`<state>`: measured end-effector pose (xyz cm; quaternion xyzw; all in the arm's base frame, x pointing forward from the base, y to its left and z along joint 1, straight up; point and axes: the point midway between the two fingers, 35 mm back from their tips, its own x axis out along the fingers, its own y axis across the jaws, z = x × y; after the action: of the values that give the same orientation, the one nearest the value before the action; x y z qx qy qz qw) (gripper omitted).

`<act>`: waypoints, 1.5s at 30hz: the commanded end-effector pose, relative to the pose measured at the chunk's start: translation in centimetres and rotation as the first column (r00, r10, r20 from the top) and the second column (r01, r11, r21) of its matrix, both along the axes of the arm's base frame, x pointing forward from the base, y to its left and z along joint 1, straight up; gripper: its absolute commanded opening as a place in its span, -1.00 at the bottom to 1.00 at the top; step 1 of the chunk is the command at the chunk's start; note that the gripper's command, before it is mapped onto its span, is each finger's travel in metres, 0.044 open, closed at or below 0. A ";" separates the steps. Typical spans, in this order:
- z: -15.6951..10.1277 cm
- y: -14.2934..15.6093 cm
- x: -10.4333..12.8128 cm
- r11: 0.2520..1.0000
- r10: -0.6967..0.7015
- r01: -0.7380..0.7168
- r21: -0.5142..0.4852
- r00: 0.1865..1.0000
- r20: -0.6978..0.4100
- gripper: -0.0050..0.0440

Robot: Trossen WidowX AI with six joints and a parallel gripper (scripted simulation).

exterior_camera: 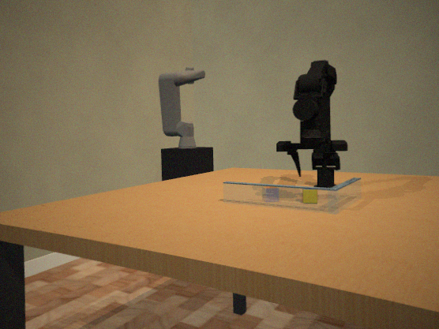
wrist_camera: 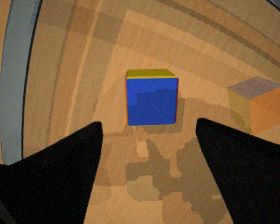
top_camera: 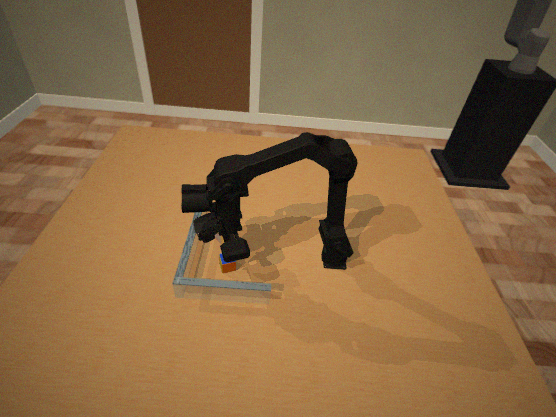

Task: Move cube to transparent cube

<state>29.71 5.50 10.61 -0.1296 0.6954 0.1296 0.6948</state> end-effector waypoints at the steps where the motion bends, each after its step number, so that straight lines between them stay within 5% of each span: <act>1: 0.6 -0.3 0.7 1.000 0.002 -0.002 0.005 1.000 0.027 0.35; 45: -5.8 -0.2 0.9 1.000 0.002 -0.002 0.005 1.000 0.027 0.35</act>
<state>30.37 5.25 4.81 -0.1298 0.6920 0.1298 0.6982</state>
